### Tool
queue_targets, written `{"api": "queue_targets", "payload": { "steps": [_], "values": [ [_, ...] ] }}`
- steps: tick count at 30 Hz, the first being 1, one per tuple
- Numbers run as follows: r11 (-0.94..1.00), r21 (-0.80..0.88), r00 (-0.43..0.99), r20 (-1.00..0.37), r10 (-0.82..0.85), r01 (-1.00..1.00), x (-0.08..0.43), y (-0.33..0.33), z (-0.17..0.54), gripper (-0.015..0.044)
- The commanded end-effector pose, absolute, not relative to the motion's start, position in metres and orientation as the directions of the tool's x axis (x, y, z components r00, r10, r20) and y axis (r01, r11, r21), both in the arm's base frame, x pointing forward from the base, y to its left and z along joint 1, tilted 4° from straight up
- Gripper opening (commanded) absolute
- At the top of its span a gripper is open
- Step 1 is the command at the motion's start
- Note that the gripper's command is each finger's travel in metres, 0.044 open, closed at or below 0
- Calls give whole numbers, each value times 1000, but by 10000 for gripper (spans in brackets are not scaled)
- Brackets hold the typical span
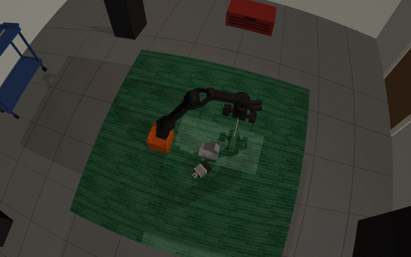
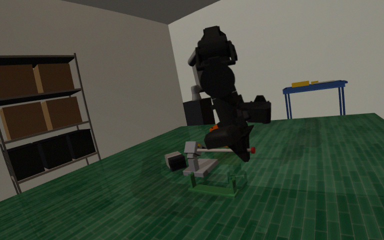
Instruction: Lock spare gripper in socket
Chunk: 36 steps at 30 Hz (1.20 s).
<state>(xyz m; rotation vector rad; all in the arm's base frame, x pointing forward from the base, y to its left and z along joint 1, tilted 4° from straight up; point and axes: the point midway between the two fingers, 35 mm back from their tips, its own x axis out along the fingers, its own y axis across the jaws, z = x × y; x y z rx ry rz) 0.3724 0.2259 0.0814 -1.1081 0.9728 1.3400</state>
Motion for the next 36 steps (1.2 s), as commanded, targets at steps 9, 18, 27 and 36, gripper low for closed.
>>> {"api": "queue_targets", "payload": {
  "steps": [9,18,27,36],
  "values": [
    [-71,-53,34,-971,235,-996,376,228,65,0],
    [-71,-58,40,-971,238,-996,377,228,51,0],
    [-71,-65,46,-969,241,-995,378,229,37,0],
    [-71,-72,53,-968,245,-995,379,230,23,0]
  ]
}}
